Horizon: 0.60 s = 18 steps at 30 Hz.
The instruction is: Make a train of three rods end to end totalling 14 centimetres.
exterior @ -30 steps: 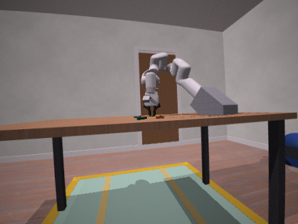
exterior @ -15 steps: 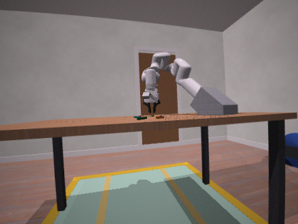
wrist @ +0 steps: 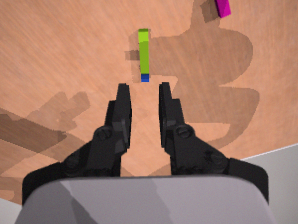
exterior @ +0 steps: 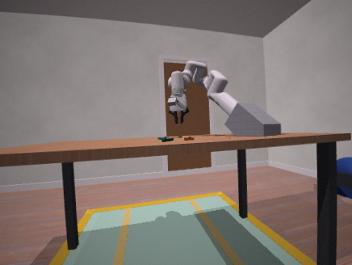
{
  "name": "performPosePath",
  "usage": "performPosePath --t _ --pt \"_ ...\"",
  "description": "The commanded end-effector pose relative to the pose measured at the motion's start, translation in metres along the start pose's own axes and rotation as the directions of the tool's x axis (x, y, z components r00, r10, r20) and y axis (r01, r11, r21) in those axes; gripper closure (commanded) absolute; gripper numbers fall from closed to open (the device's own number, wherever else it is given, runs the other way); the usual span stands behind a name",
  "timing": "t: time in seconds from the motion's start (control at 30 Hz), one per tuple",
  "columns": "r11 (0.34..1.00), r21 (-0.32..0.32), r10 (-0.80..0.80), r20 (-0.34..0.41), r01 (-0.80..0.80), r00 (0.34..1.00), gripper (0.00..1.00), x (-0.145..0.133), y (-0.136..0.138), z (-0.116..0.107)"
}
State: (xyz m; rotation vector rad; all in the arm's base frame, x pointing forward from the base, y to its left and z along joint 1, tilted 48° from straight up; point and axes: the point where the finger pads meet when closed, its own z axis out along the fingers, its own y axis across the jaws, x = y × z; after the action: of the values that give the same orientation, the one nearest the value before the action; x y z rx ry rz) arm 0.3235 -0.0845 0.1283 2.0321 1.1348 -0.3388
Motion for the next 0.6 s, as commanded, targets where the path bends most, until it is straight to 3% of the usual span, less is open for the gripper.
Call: performPosePath --t 0.0,0.07,0.1,0.57 --pt "1.0 -0.001 0.001 0.001 -0.001 1.0 0.76 -0.0005 0.0004 -0.0055" --pt "1.0 -0.001 0.001 0.001 -0.001 1.0 0.76 -0.0005 0.0004 -0.0058" --pt "1.0 -0.001 0.001 0.001 -0.001 1.0 0.0 -0.0005 0.0004 -0.0058" --pt "1.0 -0.001 0.001 0.001 -0.001 1.0 0.0 -0.0005 0.0004 -0.0058"
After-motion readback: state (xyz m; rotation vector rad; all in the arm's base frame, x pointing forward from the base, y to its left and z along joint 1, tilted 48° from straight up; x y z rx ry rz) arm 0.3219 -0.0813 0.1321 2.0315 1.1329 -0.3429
